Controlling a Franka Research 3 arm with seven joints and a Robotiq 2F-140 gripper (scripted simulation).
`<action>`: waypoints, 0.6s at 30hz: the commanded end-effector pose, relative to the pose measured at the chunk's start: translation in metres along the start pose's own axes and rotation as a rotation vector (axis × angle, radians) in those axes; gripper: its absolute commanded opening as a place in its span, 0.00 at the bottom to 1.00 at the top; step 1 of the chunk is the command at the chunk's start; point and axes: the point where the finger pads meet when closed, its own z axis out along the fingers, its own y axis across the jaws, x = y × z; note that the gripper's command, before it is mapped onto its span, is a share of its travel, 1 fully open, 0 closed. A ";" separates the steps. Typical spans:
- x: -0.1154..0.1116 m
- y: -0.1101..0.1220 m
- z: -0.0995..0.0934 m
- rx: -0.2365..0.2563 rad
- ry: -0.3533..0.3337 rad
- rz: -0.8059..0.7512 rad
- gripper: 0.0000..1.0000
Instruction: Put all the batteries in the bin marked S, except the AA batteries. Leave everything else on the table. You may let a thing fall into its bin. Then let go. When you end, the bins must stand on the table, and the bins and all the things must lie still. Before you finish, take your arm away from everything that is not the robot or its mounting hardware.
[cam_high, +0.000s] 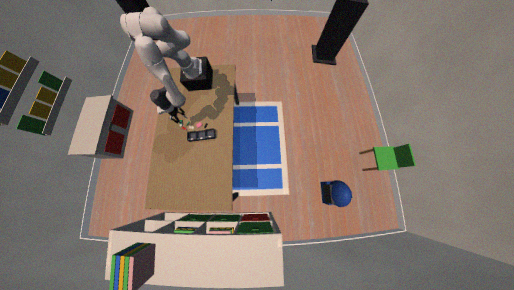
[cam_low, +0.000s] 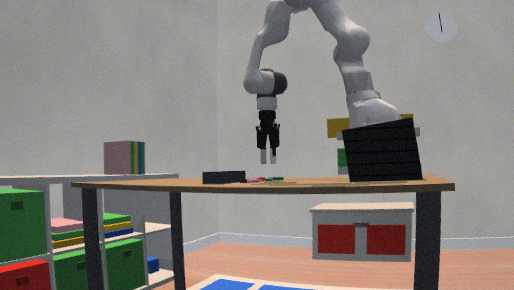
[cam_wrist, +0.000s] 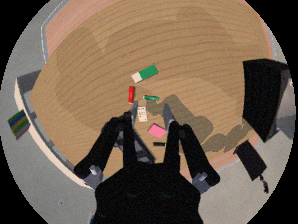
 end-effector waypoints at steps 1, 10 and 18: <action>0.000 0.000 0.000 -0.002 0.000 0.005 0.37; 0.000 0.000 0.012 -0.002 0.000 0.005 0.37; 0.001 -0.001 0.044 -0.002 0.000 0.005 0.37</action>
